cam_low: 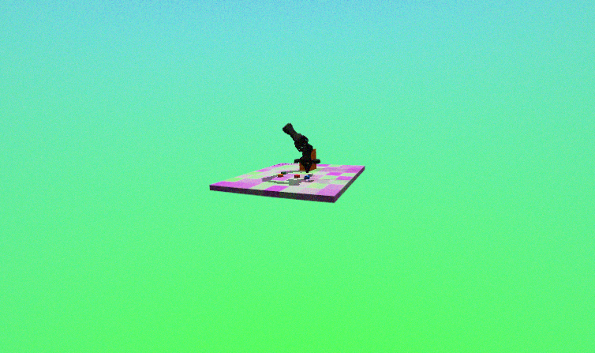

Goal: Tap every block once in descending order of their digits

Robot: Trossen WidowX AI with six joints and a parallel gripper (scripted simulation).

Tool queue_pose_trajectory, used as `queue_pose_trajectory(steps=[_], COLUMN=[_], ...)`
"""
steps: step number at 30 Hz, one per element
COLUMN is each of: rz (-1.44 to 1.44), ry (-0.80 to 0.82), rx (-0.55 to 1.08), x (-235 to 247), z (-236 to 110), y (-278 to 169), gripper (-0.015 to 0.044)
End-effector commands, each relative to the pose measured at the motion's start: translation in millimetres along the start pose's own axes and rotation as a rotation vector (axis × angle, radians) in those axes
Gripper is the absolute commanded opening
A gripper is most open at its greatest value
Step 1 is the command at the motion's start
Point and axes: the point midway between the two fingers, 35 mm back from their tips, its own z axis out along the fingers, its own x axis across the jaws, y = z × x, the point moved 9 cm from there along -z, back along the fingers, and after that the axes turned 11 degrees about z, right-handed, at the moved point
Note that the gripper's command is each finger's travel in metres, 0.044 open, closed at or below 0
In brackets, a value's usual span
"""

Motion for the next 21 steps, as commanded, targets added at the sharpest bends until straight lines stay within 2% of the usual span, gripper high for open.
queue_pose_trajectory(steps=[1,21], rz=[-0.003,-0.003], ry=[-0.006,-0.007], rx=[-0.002,-0.003], x=[0,-1], z=[5,30], y=[0,0], gripper=[0.0020,0.0020])
